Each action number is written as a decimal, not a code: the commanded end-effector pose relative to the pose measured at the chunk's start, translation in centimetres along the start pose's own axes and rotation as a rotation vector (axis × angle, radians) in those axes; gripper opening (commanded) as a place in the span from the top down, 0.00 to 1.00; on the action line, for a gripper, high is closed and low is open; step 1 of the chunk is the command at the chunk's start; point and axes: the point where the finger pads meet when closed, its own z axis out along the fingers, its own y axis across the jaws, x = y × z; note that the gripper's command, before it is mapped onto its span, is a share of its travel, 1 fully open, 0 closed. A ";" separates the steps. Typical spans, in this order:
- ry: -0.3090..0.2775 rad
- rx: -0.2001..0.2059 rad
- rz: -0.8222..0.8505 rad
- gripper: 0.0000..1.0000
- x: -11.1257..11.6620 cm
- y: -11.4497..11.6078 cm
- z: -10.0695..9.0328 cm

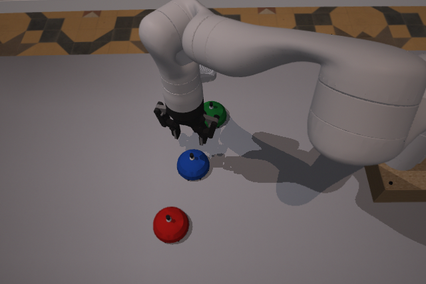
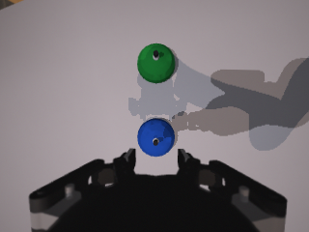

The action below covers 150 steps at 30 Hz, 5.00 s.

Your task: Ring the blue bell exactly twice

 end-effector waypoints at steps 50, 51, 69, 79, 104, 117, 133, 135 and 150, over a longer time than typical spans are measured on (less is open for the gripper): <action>-0.001 0.002 0.000 1.00 0.0 0.0 -0.1; -0.001 0.002 0.000 1.00 0.0 0.0 -0.1; -0.001 0.002 0.001 1.00 0.0 -0.1 0.3; -0.001 0.002 0.001 1.00 0.0 -0.1 1.6; -0.001 0.002 0.001 1.00 -0.1 -0.3 5.2; -0.001 0.002 0.001 1.00 -0.1 -0.3 6.0; -0.001 0.002 0.001 1.00 -0.1 -0.3 6.0; -0.001 0.002 0.001 1.00 -0.1 -0.3 6.0; -0.001 0.002 0.001 1.00 -0.1 -0.3 6.0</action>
